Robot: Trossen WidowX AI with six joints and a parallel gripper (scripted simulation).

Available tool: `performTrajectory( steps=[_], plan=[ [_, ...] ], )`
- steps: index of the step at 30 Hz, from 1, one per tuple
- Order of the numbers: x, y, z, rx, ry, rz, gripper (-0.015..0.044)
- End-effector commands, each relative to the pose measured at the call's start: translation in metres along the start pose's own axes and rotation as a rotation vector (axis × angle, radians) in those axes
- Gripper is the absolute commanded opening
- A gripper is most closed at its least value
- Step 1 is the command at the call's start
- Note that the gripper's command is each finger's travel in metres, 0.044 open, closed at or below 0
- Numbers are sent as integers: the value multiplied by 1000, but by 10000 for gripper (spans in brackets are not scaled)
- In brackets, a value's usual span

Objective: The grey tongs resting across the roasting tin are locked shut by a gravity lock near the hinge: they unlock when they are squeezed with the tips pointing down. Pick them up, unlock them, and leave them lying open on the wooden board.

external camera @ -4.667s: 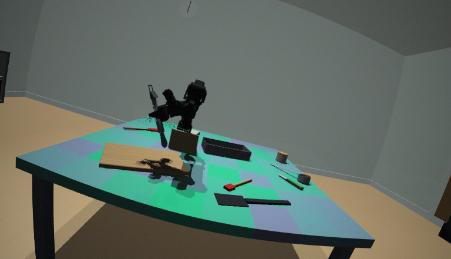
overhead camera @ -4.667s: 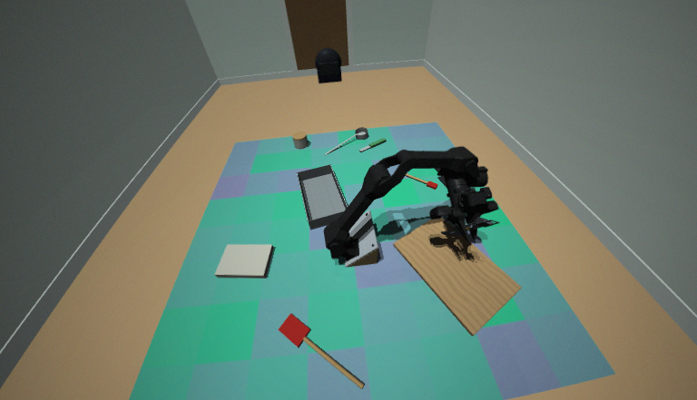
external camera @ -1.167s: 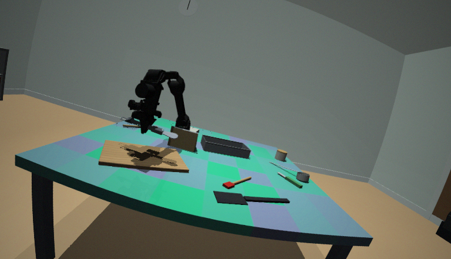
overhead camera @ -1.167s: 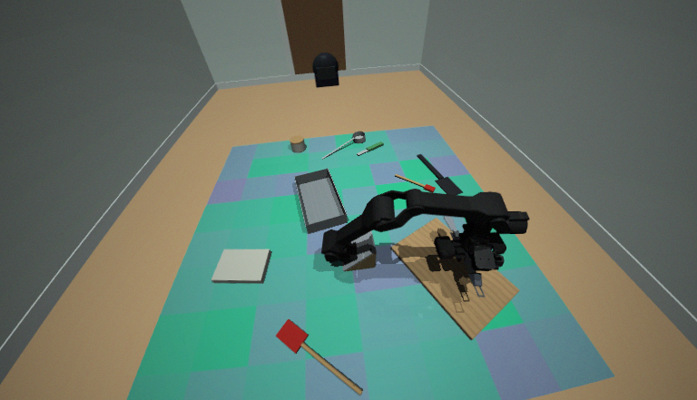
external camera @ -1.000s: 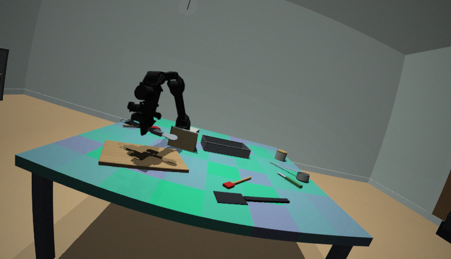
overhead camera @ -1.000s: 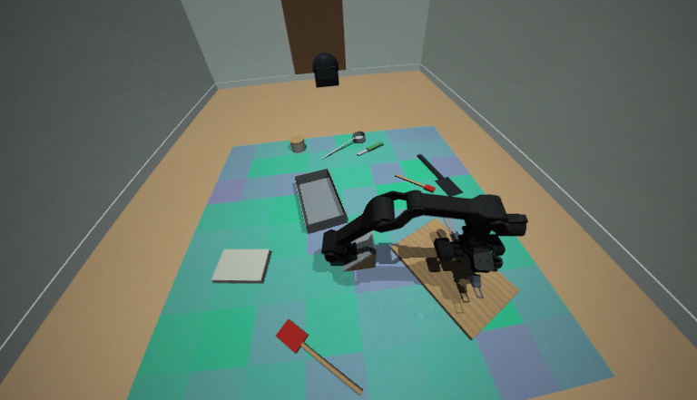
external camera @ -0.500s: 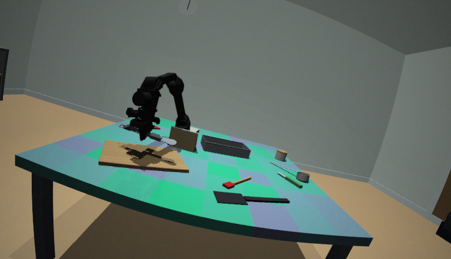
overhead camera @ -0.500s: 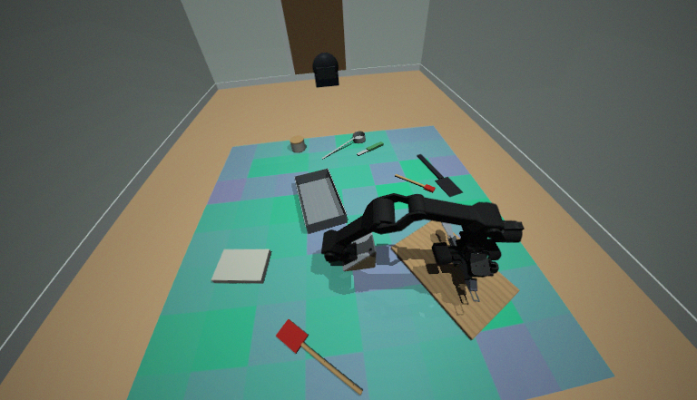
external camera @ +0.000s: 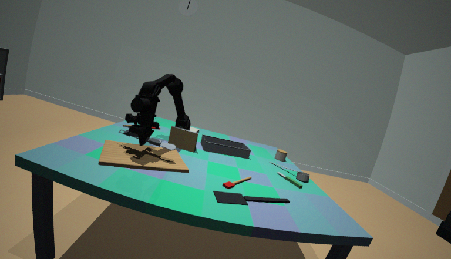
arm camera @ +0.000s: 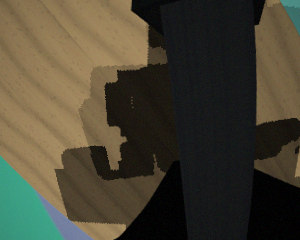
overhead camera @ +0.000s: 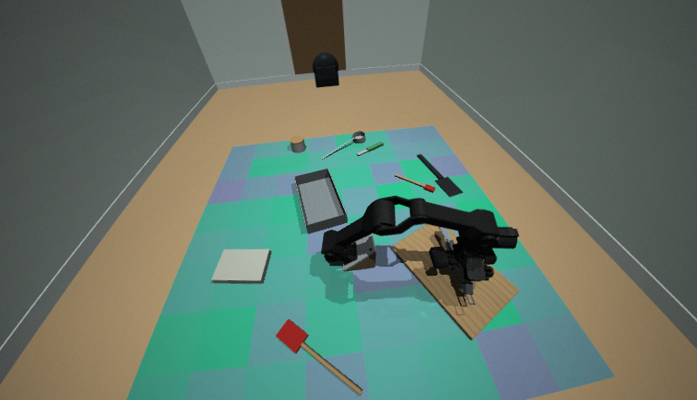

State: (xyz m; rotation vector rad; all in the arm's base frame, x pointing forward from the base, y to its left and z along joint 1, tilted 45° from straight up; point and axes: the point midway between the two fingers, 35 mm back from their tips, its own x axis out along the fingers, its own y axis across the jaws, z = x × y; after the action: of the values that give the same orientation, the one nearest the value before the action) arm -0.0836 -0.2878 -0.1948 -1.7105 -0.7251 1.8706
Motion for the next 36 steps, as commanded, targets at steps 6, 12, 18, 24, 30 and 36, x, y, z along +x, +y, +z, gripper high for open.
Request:
performTrajectory(
  steps=[6,12,18,24,30,36],
  plan=[
    [5,-1,0,-1,3,-4,-124],
    [5,-1,0,-1,3,-4,34],
    [5,-1,0,-1,3,-4,191],
    [5,-1,0,-1,3,-4,349],
    [5,-1,0,-1,3,-4,440],
    [-31,-34,2,-2,5,-6,440]
  ],
)
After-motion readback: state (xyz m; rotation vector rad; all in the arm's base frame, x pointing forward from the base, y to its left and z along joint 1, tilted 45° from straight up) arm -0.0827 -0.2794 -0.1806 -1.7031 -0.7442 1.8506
